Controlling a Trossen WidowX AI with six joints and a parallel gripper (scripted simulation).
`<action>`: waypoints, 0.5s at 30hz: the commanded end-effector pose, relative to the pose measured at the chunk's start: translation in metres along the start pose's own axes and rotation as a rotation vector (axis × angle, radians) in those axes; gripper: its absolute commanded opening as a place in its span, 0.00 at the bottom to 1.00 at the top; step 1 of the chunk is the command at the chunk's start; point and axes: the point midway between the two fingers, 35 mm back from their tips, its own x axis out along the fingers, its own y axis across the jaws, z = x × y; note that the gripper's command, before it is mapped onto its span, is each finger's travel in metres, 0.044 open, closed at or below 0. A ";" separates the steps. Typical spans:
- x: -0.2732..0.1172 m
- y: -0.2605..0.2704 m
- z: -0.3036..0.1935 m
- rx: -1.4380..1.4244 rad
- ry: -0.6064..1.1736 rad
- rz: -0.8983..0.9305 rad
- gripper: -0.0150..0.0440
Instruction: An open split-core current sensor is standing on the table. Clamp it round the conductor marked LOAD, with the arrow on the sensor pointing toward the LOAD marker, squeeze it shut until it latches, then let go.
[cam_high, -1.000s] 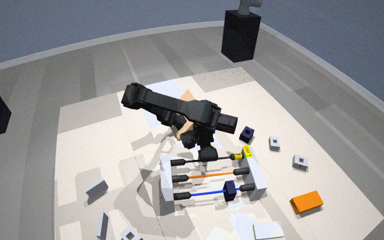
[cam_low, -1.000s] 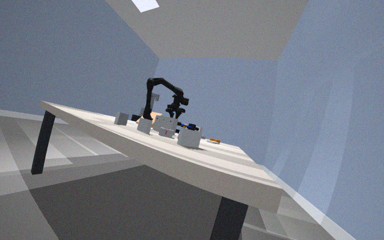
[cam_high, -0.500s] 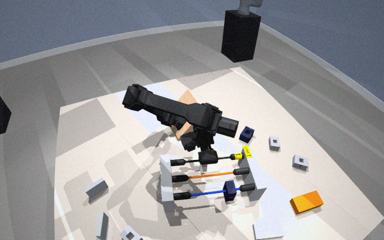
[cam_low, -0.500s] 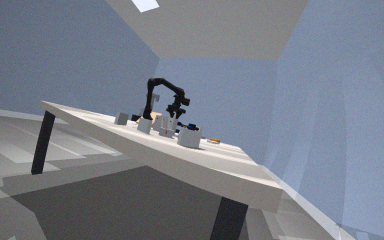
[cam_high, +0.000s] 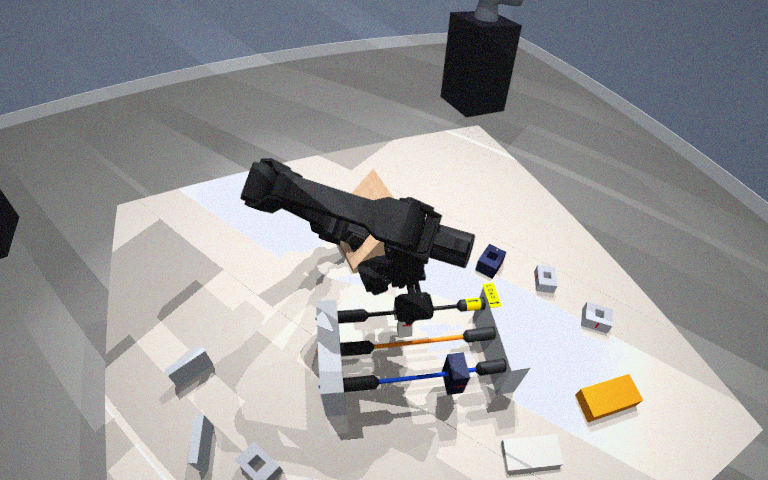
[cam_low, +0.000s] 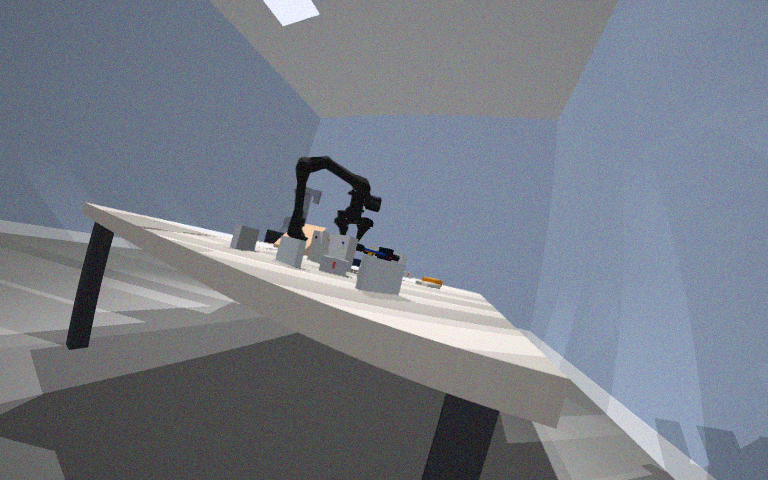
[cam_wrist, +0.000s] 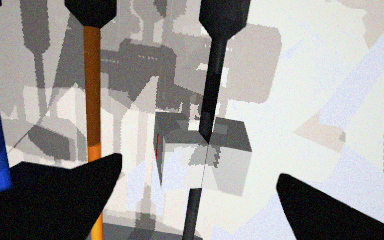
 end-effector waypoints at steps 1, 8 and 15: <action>0.020 -0.001 0.001 -0.006 -0.004 0.022 1.00; 0.029 -0.001 0.001 -0.006 -0.004 0.031 1.00; 0.040 -0.001 0.001 -0.006 -0.004 0.031 1.00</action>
